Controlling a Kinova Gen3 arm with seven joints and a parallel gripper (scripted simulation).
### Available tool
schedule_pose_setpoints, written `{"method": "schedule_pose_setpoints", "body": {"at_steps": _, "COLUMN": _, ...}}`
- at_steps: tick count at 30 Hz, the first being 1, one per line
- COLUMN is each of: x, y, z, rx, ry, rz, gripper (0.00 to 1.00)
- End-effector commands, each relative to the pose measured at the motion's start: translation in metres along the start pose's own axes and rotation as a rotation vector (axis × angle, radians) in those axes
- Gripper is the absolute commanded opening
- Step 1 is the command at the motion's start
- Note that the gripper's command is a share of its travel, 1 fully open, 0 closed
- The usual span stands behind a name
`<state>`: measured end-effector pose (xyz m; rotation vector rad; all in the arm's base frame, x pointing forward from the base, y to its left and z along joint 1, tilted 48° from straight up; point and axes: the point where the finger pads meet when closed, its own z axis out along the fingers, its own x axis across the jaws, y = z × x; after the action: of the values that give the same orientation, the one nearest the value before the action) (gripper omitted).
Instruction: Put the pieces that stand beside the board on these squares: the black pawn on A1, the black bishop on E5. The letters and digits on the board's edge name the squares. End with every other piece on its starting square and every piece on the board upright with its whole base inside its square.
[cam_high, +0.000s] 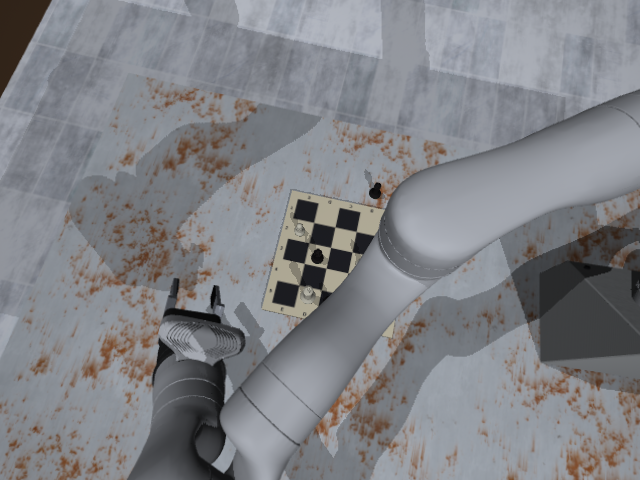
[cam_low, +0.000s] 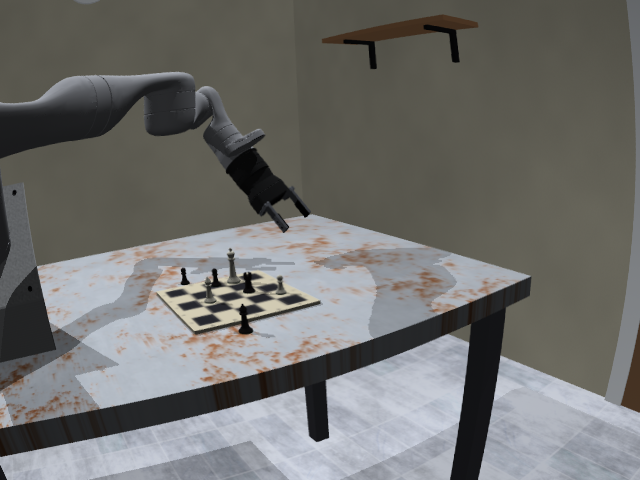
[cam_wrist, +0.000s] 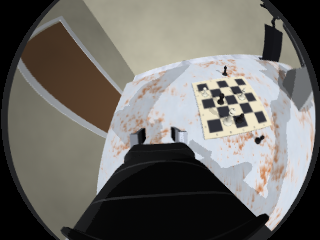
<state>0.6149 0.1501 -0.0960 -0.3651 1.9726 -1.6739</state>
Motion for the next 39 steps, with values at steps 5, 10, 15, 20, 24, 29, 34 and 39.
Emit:
{"method": "schedule_pose_setpoints", "body": {"at_steps": 5, "x": 0.003, "y": 0.005, "z": -0.006, "rx": 0.0, "ry": -0.004, "rz": -0.006, "gripper": 1.0}}
{"method": "schedule_pose_setpoints", "body": {"at_steps": 10, "x": 0.019, "y": 0.012, "z": -0.012, "rx": 0.003, "ry": 0.025, "rz": -0.02, "gripper": 1.0}}
{"method": "schedule_pose_setpoints", "body": {"at_steps": 15, "x": 0.019, "y": 0.012, "z": -0.012, "rx": 0.003, "ry": 0.025, "rz": -0.02, "gripper": 1.0}}
{"method": "schedule_pose_setpoints", "body": {"at_steps": 20, "x": 0.033, "y": 0.018, "z": -0.019, "rx": 0.005, "ry": 0.051, "rz": -0.033, "gripper": 1.0}}
{"method": "schedule_pose_setpoints", "body": {"at_steps": 24, "x": 0.033, "y": 0.018, "z": -0.019, "rx": 0.005, "ry": 0.051, "rz": -0.033, "gripper": 1.0}}
{"method": "schedule_pose_setpoints", "body": {"at_steps": 29, "x": 0.047, "y": 0.024, "z": -0.025, "rx": 0.008, "ry": 0.077, "rz": -0.046, "gripper": 1.0}}
{"method": "schedule_pose_setpoints", "body": {"at_steps": 34, "x": 0.061, "y": 0.029, "z": -0.031, "rx": 0.01, "ry": 0.101, "rz": -0.059, "gripper": 1.0}}
{"method": "schedule_pose_setpoints", "body": {"at_steps": 39, "x": 0.061, "y": 0.029, "z": -0.031, "rx": 0.01, "ry": 0.101, "rz": -0.059, "gripper": 1.0}}
